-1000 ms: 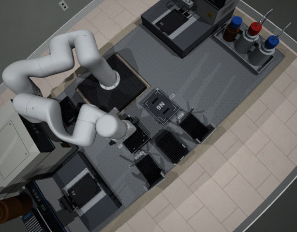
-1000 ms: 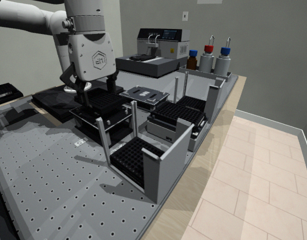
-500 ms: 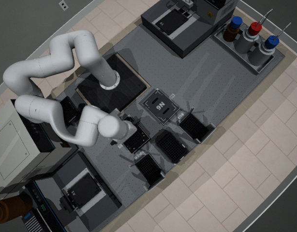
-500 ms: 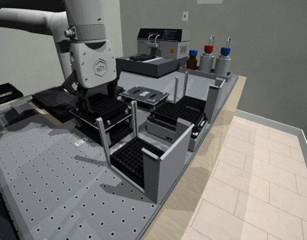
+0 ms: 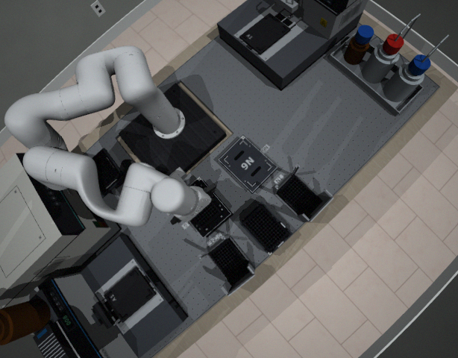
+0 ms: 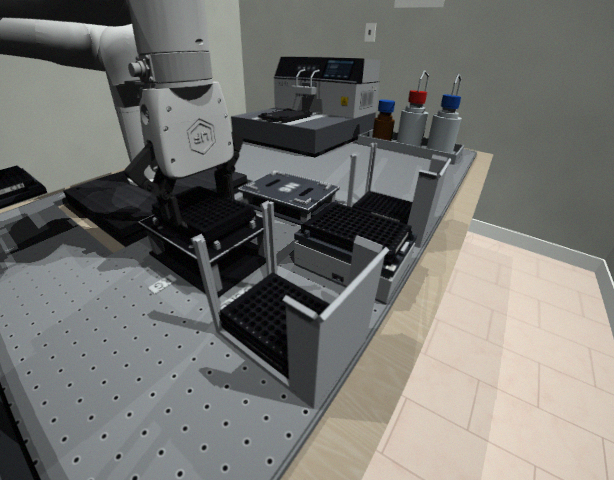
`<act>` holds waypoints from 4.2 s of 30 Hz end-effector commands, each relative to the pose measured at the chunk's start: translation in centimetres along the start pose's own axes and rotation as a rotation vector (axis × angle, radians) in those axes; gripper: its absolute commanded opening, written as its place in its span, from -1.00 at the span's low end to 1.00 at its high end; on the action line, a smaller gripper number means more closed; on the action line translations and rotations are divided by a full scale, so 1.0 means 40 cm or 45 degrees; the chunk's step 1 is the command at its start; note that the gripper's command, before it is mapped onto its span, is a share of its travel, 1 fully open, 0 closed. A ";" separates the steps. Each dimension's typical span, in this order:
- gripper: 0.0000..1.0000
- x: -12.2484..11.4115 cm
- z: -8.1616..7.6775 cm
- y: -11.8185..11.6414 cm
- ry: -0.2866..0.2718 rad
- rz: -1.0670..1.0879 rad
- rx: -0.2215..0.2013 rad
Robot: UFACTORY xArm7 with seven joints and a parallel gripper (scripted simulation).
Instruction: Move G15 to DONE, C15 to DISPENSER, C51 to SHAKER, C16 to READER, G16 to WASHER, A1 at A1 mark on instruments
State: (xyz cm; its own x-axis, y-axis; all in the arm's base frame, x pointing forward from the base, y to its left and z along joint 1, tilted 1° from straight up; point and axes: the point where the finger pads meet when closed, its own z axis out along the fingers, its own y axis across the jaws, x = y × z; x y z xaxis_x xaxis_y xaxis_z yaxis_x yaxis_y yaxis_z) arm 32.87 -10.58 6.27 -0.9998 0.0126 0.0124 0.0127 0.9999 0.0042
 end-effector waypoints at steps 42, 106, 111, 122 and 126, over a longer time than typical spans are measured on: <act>-1.00 -0.002 0.012 -0.001 -0.004 0.000 0.002; 1.00 -0.002 -0.037 -0.001 -0.004 0.000 0.002; 1.00 -0.002 -0.053 -0.001 -0.004 0.000 0.002; 1.00 -0.002 -0.084 -0.001 -0.004 0.000 0.002; 1.00 -0.002 -0.097 -0.001 -0.004 0.000 0.002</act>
State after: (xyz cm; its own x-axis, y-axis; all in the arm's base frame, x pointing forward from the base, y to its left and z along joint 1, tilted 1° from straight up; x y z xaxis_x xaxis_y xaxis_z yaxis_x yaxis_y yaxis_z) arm 32.90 -10.59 9.62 -0.9998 0.0126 0.0127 0.0126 0.9999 0.0043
